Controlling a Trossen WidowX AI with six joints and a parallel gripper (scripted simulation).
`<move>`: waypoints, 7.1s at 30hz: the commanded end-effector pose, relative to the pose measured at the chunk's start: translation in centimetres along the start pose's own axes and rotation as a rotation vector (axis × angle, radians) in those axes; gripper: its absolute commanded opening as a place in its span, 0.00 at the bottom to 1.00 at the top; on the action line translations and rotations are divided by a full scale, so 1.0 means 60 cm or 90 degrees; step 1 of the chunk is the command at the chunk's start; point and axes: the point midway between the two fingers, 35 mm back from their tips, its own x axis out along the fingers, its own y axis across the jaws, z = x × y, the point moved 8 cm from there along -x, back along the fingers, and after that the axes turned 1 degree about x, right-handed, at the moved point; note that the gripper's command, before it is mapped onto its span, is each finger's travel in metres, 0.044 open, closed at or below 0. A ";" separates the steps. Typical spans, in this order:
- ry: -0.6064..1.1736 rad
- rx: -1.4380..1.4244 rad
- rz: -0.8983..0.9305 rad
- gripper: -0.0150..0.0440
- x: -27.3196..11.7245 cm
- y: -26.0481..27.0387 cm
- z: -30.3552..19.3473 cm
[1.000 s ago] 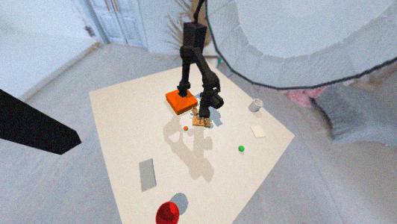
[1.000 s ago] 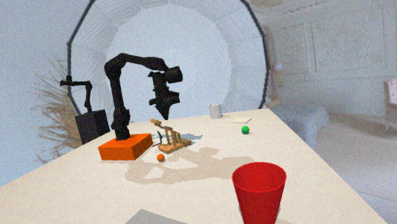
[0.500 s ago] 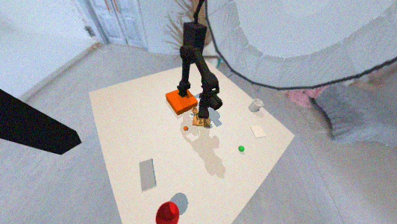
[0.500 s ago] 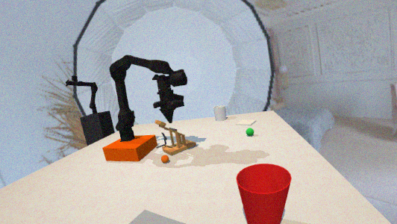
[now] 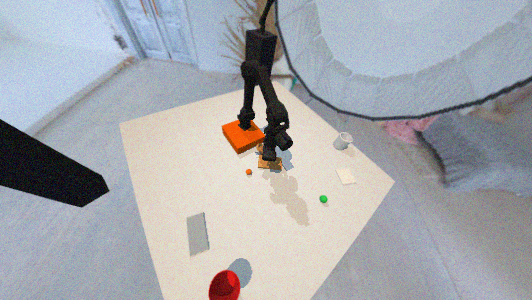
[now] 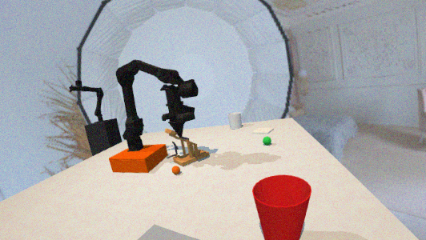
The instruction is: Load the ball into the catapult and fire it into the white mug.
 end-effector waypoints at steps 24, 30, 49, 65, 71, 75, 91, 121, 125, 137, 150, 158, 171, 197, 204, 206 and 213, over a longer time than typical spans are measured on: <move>0.000 -0.002 0.003 0.25 0.064 0.000 -0.035; 0.000 -0.002 0.003 0.25 0.075 0.000 -0.039; 0.000 -0.002 0.003 0.25 0.122 0.000 -0.045; 0.002 -0.002 0.003 0.57 0.038 0.005 -0.098; -0.001 0.001 0.005 0.83 0.050 -0.001 -0.078; -0.002 0.000 0.001 1.00 -0.038 -0.009 -0.075; -0.006 -0.002 0.003 1.00 -0.030 0.012 0.097; -0.006 -0.002 0.003 1.00 0.083 0.009 0.106; -0.006 -0.002 0.003 1.00 0.094 0.009 0.106; -0.006 -0.002 0.004 1.00 0.126 0.010 0.105; -0.010 -0.004 0.005 0.78 0.132 0.010 0.106; -0.010 -0.004 0.005 0.45 0.132 0.010 0.106; -0.010 -0.005 0.005 0.25 0.049 0.010 0.105; -0.017 -0.004 0.018 0.25 0.041 0.381 0.401; -0.017 -0.004 0.018 0.25 0.049 0.382 0.404; -0.017 -0.004 0.018 0.25 0.054 0.382 0.404; -0.017 -0.004 0.018 0.25 0.073 0.383 0.406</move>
